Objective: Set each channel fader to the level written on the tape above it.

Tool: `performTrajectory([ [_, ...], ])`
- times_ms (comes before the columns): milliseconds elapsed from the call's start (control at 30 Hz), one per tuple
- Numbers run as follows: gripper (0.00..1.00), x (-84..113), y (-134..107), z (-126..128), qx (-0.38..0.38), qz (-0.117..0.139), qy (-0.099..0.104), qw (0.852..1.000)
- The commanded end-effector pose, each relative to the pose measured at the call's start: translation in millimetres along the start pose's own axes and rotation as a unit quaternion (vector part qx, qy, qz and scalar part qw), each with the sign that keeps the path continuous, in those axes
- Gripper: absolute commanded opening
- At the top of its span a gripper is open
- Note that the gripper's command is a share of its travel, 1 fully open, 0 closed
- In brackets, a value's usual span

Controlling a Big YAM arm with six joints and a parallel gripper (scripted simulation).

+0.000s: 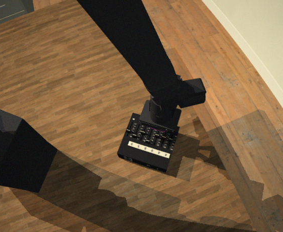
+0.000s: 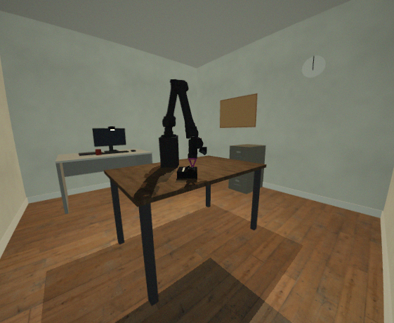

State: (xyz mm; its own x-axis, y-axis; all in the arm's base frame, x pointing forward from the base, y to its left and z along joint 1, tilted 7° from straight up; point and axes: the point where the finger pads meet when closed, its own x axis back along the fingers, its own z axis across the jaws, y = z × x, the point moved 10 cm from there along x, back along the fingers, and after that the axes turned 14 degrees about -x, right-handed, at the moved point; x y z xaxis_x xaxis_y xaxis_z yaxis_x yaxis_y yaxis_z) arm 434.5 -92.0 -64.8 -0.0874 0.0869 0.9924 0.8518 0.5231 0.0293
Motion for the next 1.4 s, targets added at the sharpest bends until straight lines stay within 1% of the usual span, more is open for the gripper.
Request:
performTrajectory([
  [0,0.0,1.2,7.4,-11.3,0.003,-0.014,-0.01,1.0],
  [467,0.0,1.2,7.1,-11.5,0.003,-0.014,-0.01,1.0],
  [833,0.0,3.7,-0.5,-8.6,0.004,-0.012,-0.008,1.0],
  [1367,0.0,3.8,-1.2,-8.6,0.003,-0.011,-0.008,1.0],
])
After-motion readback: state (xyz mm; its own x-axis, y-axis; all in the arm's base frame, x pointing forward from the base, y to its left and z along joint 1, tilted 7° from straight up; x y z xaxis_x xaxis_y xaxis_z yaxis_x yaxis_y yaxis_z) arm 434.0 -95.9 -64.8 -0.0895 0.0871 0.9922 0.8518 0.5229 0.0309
